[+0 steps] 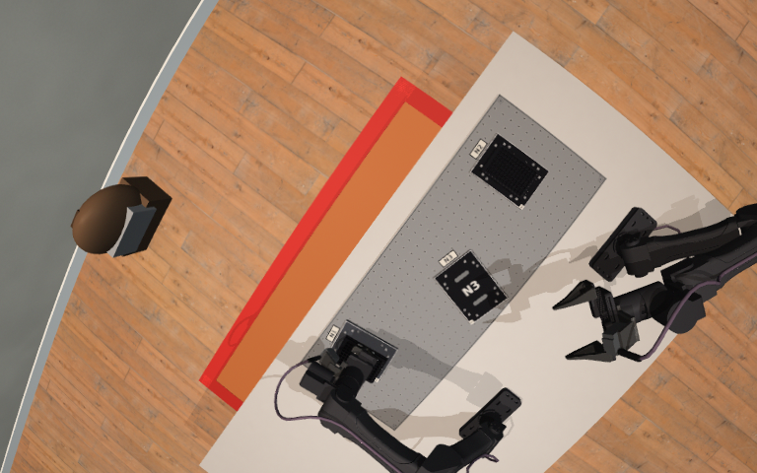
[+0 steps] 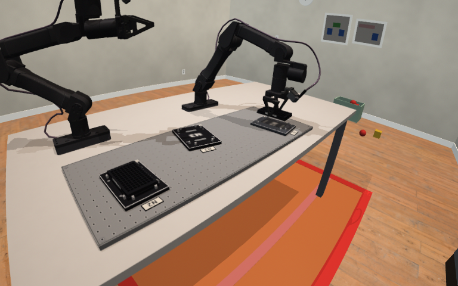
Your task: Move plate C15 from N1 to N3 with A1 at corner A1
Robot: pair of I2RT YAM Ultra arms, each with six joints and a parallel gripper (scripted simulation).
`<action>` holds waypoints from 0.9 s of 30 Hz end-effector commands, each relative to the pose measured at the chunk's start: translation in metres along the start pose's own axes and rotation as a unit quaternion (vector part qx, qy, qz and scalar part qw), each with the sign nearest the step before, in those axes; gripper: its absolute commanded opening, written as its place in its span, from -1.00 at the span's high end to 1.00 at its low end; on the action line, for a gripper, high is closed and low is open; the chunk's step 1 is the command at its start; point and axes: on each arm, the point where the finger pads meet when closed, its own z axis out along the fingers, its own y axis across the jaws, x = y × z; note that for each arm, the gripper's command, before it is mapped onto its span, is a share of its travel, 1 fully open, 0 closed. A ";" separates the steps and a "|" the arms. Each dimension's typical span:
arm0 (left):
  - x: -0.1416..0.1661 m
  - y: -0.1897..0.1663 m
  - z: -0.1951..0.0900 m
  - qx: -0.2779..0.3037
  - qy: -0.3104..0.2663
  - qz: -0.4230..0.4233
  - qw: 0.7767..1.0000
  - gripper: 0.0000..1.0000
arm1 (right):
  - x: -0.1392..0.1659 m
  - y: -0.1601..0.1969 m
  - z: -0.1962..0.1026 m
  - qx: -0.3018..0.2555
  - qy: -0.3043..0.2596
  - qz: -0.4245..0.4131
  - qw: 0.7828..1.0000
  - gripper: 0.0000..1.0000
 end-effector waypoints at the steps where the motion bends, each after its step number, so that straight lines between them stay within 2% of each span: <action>1: -0.005 0.000 -0.009 0.002 -0.014 -0.001 1.000 -0.62 | 0.041 -0.012 -0.034 0.023 0.124 -0.002 0.992 -1.00; 4: -0.010 0.000 -0.012 0.002 -0.027 -0.012 1.000 -0.62 | 0.034 -0.015 -0.056 0.028 0.115 -0.001 0.993 -1.00; 8: -0.002 -0.023 -0.010 0.005 -0.033 -0.039 0.999 -0.62 | 0.032 -0.017 -0.071 0.032 0.107 -0.001 0.994 -1.00; 15: 0.053 -0.118 -0.008 0.010 -0.022 -0.079 0.997 -0.62 | 0.024 -0.017 -0.079 0.033 0.087 -0.001 0.996 -1.00; 17: 0.053 -0.118 -0.008 0.010 -0.022 -0.079 0.997 -0.62 | 0.024 -0.017 -0.079 0.033 0.087 -0.001 0.996 -1.00; 21: 0.090 -0.186 -0.011 0.005 -0.017 -0.057 0.998 -0.62 | 0.024 -0.017 -0.079 0.033 0.086 -0.001 0.996 -1.00; 27: 0.132 -0.258 -0.007 -0.003 -0.006 -0.033 0.999 -0.62 | 0.024 -0.017 -0.079 0.033 0.086 -0.001 0.996 -1.00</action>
